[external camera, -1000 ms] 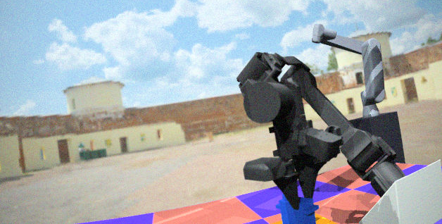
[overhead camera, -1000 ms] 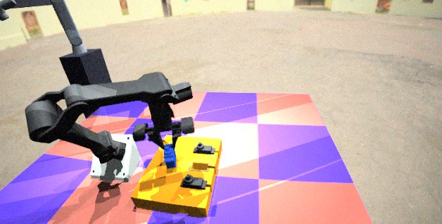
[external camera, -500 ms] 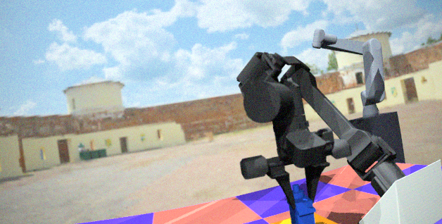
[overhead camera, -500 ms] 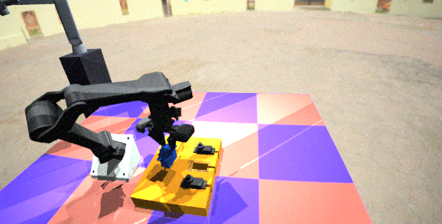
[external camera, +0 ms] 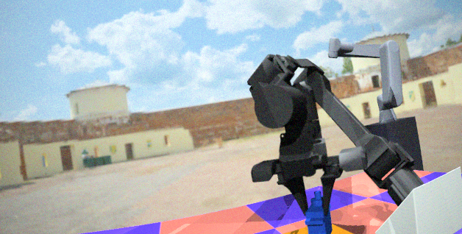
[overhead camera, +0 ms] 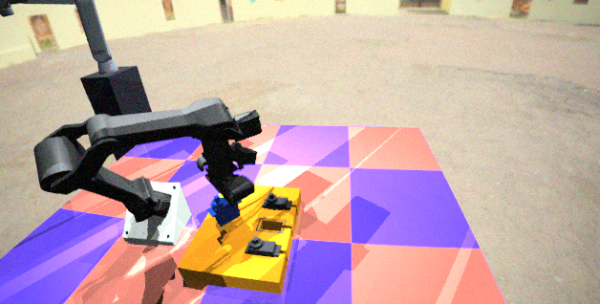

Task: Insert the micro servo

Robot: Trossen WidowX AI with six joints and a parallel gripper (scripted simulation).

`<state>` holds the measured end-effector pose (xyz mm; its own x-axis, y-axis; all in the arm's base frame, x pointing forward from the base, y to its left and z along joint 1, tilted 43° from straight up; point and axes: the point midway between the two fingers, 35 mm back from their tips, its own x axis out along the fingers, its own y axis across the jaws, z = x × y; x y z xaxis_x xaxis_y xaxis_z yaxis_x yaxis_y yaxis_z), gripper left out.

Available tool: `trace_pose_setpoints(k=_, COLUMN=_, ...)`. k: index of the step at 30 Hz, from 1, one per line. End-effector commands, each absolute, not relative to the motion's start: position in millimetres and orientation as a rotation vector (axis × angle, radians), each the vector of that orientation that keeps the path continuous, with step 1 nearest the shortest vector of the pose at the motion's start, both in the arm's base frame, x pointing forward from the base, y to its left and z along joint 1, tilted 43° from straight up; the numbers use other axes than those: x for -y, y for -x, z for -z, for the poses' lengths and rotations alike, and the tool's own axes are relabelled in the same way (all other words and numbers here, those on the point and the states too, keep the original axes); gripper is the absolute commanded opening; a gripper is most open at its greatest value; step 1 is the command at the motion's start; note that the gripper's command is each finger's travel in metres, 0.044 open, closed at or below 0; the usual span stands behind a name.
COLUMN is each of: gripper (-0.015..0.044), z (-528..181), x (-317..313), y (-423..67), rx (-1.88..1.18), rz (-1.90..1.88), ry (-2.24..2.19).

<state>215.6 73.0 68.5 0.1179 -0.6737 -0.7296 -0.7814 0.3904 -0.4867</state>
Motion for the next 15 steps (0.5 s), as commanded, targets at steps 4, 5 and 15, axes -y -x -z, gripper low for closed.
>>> trace_pose_setpoints(k=4, gripper=0.0, z=-68.5, x=-75.0, y=-216.5, rx=-1.551, rz=0.07, ry=1.12)
trace_pose_setpoints(k=5, gripper=0.0, z=-68.5, x=-75.0, y=-216.5, rx=-1.545, rz=0.097, ry=1.092)
trace_pose_setpoints(k=15, gripper=0.0, z=-68.5, x=-75.0, y=-216.5, rx=-1.461, rz=0.353, ry=0.815)
